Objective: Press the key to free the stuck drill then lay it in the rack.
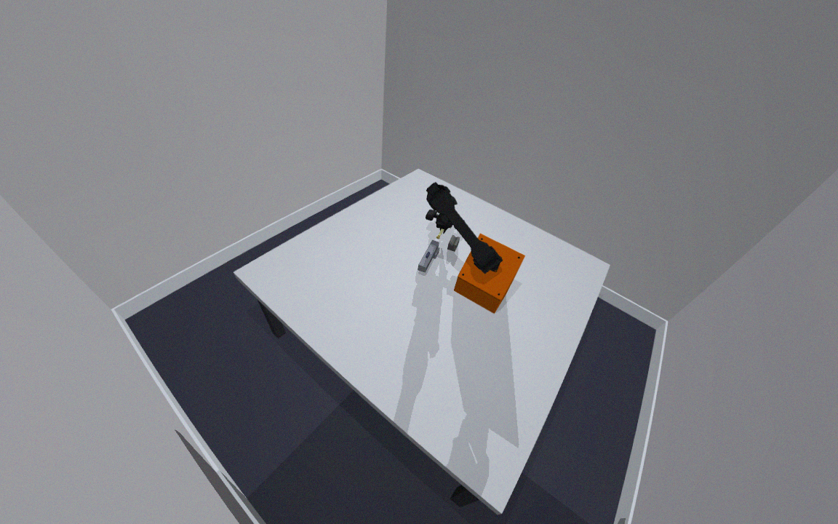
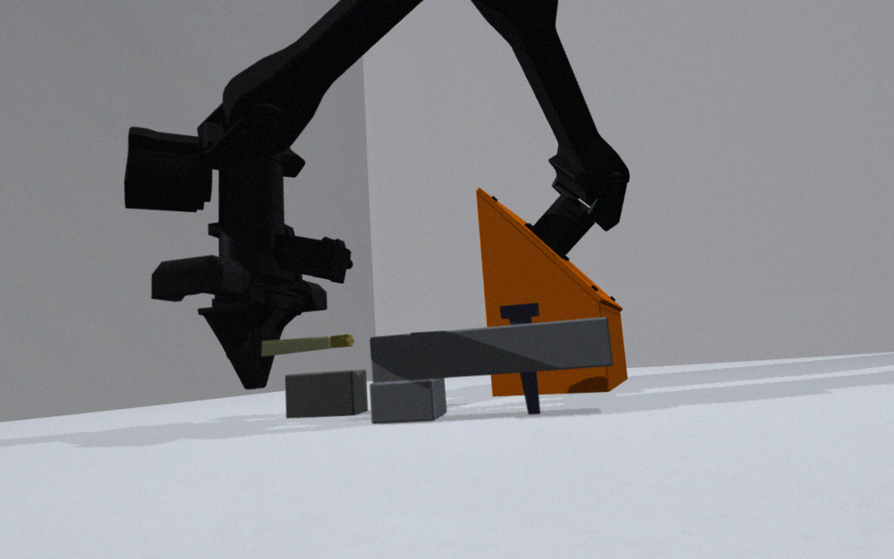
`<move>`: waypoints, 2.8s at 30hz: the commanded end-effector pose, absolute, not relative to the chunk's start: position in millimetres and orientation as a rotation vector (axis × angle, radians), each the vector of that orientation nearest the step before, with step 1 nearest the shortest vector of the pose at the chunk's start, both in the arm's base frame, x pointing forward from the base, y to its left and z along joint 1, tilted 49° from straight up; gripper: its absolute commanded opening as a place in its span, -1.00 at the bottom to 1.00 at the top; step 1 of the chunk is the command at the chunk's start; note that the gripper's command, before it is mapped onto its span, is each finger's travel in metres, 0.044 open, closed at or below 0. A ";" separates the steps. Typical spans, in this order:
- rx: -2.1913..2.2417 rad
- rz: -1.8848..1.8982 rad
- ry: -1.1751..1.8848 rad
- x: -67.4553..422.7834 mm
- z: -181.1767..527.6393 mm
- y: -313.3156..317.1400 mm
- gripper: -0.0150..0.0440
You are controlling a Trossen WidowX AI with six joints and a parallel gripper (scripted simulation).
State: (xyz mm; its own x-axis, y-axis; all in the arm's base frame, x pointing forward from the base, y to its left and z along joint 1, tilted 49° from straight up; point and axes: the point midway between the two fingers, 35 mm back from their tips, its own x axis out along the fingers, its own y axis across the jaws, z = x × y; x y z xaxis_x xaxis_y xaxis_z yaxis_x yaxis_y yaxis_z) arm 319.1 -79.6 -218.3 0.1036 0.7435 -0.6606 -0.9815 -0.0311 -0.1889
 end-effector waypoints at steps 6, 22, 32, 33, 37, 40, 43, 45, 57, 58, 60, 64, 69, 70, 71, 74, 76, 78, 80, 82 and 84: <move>-0.728 1.450 0.420 318.8 -214.1 -83.9 -0.49; -0.729 1.450 0.420 317.6 -208.1 -89.2 -0.49; -0.729 1.450 0.420 317.4 -204.6 -92.9 -0.49; -0.729 1.450 0.420 317.4 -204.2 -93.3 -0.49; -0.729 1.450 0.420 317.4 -202.8 -94.9 -0.49; -0.729 1.450 0.420 317.5 -201.8 -96.1 -0.49; -0.729 1.450 0.421 317.6 -200.8 -97.4 -0.49; -0.729 1.450 0.421 317.6 -200.2 -98.2 -0.49; -0.729 1.450 0.422 299.4 -206.7 -100.7 -0.49; -0.729 1.450 0.422 297.4 -207.5 -100.9 -0.49; -0.729 1.450 0.422 293.2 -208.9 -101.6 -0.49; -0.729 1.450 0.423 285.2 -211.8 -103.0 -0.49; -0.730 1.450 0.423 275.3 -215.3 -105.2 -0.49; -0.730 1.450 0.423 273.3 -216.0 -105.7 -0.49; -0.730 1.451 0.424 271.3 -216.8 -106.2 -0.49; -0.730 1.451 0.424 265.5 -218.9 -107.7 -0.49; -0.730 1.451 0.424 261.6 -220.3 -108.7 -0.49; -0.730 1.451 0.425 257.7 -221.8 -109.8 -0.49; -0.730 1.451 0.425 253.9 -223.2 -110.9 -0.49; -0.730 1.451 0.425 250.1 -224.7 -112.0 -0.49; -0.730 1.451 0.426 246.4 -226.1 -113.1 -0.49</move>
